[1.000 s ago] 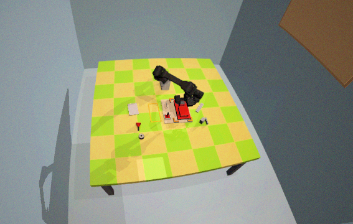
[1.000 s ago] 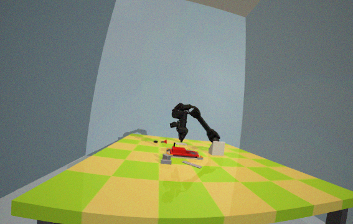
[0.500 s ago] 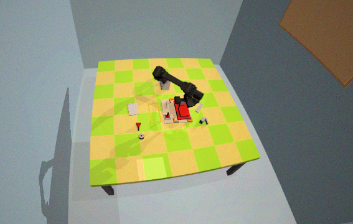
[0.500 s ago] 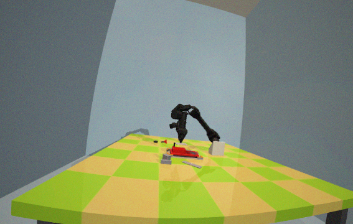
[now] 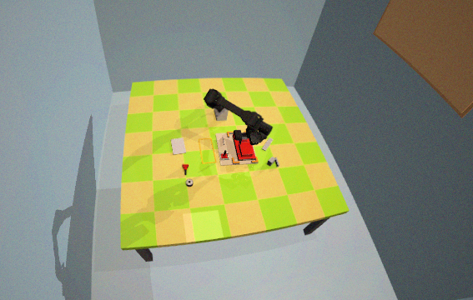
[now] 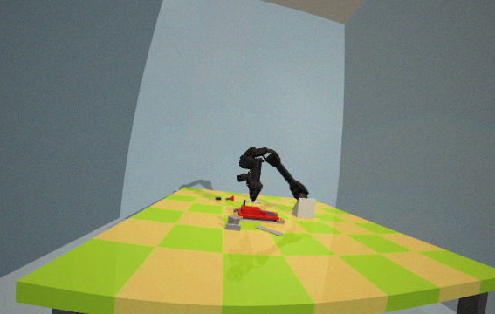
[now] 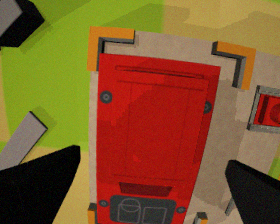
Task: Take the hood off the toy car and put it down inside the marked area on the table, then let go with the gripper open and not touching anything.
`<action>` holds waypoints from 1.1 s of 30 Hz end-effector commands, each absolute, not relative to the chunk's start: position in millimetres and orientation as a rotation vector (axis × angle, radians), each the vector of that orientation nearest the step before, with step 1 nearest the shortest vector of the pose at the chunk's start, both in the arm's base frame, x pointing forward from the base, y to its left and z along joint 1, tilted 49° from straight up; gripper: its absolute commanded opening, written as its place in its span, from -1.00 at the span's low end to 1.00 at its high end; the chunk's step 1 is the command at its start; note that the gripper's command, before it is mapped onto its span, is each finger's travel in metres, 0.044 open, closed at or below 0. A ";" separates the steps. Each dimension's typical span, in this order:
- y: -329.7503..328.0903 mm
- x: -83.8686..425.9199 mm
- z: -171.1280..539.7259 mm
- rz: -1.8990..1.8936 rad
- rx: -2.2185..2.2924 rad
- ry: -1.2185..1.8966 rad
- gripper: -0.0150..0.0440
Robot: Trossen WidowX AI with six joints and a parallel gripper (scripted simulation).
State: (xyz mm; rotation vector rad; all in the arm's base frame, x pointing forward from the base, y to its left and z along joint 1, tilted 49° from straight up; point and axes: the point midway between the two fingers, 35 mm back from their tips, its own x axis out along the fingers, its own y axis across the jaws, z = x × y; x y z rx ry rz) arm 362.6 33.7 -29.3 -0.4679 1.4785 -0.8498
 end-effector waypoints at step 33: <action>16.2 358.6 -43.8 -0.851 -0.482 1.484 1.00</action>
